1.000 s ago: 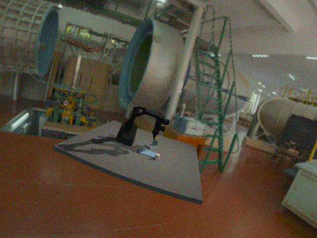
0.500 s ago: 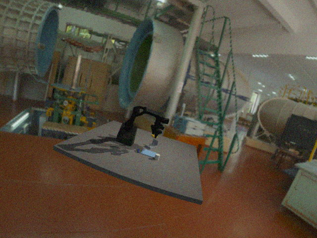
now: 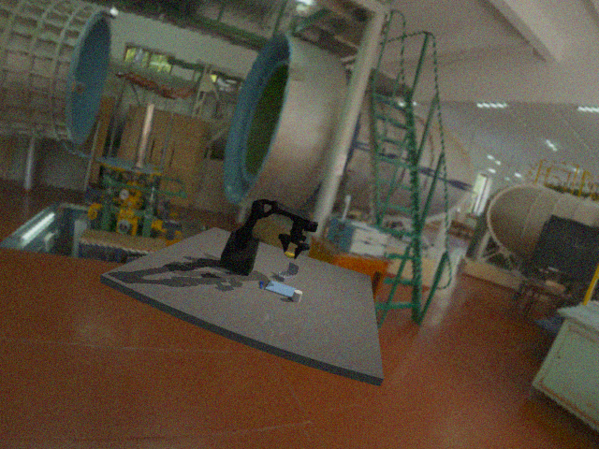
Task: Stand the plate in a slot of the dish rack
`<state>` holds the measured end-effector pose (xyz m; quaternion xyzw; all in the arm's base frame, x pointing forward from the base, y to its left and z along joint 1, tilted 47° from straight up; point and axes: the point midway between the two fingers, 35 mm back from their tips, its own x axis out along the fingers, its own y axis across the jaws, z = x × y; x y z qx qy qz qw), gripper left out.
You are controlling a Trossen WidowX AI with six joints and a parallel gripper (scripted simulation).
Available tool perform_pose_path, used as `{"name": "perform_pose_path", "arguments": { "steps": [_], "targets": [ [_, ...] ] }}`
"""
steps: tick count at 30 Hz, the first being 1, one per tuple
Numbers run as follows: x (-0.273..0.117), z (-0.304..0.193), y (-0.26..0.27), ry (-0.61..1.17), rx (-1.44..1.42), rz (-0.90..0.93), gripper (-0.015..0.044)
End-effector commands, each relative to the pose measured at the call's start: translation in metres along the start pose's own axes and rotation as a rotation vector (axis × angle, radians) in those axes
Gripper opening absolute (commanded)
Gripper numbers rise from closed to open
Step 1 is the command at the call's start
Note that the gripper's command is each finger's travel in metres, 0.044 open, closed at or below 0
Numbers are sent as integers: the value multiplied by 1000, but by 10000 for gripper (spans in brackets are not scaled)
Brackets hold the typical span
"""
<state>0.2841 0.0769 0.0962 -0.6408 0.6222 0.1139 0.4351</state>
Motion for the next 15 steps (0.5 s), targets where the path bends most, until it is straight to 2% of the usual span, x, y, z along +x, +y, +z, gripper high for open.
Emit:
{"name": "perform_pose_path", "arguments": {
  "steps": [1,15],
  "targets": [
    [1,4,8,-1,-150,6,0],
    [1,12,28,-3,-633,5,0]
  ]
}}
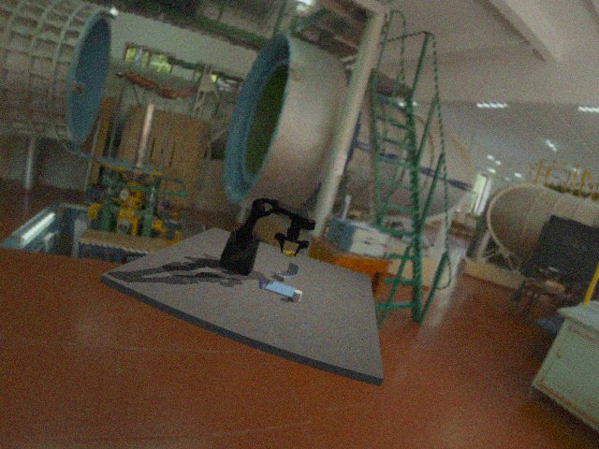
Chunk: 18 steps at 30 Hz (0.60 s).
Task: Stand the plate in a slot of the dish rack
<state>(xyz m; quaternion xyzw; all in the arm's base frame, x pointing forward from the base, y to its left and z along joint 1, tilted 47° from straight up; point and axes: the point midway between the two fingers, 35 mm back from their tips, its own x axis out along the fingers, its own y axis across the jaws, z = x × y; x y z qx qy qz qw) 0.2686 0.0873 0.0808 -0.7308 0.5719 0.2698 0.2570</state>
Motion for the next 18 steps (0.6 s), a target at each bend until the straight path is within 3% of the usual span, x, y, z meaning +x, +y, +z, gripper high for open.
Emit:
{"name": "perform_pose_path", "arguments": {
  "steps": [1,18],
  "targets": [
    [1,6,6,-3,-150,5,0],
    [3,25,23,0,-736,5,0]
  ]
}}
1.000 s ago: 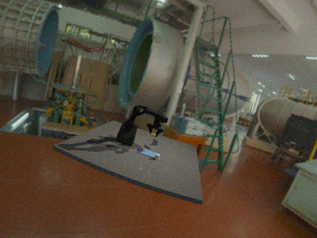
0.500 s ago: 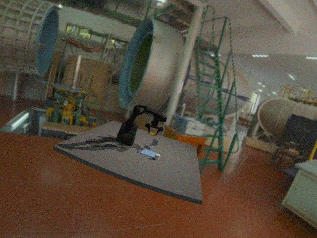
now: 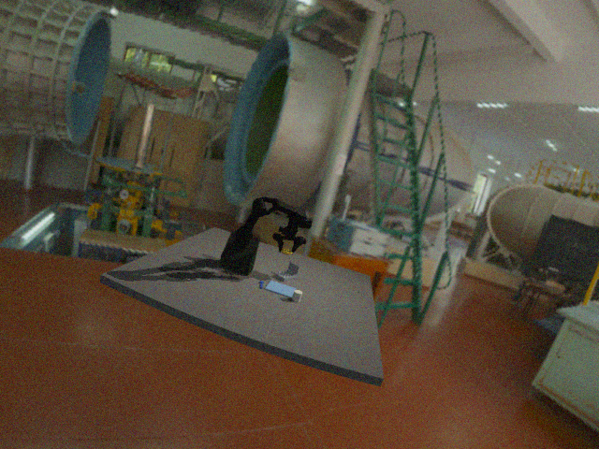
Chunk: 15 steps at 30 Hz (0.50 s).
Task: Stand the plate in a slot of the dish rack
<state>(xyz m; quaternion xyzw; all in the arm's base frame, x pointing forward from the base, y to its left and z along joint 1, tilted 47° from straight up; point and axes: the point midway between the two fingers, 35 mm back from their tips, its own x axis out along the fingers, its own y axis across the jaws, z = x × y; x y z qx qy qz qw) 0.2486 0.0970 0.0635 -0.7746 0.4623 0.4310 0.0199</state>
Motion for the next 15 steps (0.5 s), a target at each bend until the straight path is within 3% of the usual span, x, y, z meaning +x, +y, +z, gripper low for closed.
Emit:
{"name": "perform_pose_path", "arguments": {
  "steps": [1,15],
  "targets": [
    [1,8,2,-4,-147,3,0],
    [3,24,6,-1,-542,6,0]
  ]
}}
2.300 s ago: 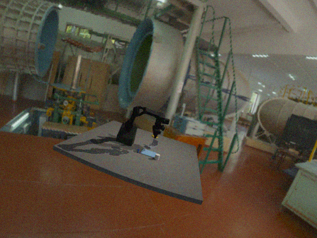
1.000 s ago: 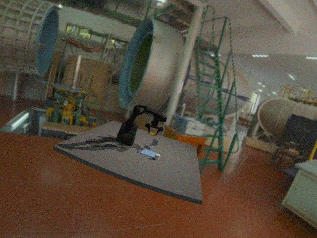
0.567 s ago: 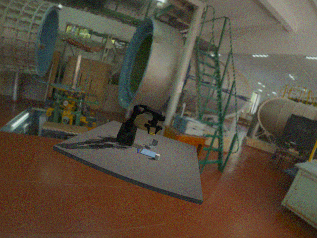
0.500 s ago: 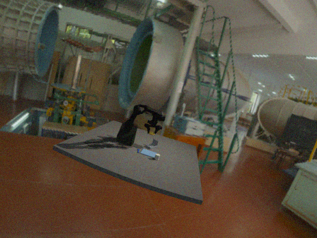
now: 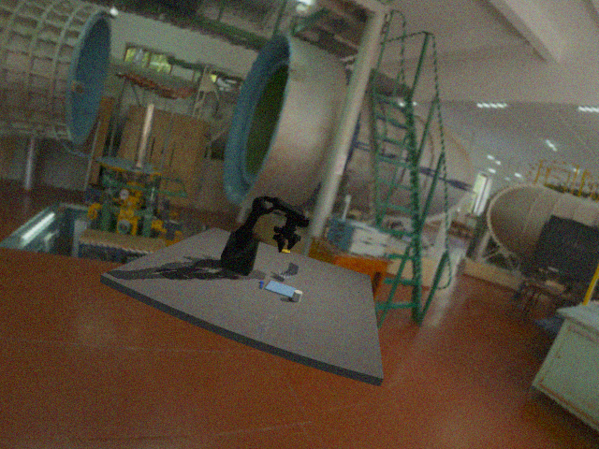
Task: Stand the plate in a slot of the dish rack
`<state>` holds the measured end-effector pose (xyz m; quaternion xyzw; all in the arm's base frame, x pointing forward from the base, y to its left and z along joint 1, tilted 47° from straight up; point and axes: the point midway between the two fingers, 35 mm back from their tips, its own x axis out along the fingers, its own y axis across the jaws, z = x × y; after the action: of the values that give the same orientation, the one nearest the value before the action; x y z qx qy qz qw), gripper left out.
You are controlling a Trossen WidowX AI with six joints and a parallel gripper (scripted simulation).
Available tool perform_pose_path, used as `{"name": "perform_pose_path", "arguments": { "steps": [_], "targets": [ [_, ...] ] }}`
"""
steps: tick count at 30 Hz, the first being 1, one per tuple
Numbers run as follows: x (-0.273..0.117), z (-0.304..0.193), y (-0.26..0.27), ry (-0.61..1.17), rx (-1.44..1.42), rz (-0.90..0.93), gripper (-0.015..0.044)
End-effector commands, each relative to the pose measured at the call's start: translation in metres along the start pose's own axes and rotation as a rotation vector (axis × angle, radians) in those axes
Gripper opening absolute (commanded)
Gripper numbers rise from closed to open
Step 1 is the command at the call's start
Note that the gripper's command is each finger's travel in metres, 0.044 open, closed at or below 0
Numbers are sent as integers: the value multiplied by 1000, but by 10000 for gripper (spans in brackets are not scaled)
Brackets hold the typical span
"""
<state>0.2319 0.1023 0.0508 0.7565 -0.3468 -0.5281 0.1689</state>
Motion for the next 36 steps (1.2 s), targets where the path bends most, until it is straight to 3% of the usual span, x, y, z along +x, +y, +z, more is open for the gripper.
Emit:
{"name": "perform_pose_path", "arguments": {
  "steps": [1,5,36],
  "targets": [
    [1,4,-1,-5,-56,1,0],
    [4,4,-1,-20,-49,-3,0],
    [84,33,-12,-636,368,-293,0]
  ]
}}
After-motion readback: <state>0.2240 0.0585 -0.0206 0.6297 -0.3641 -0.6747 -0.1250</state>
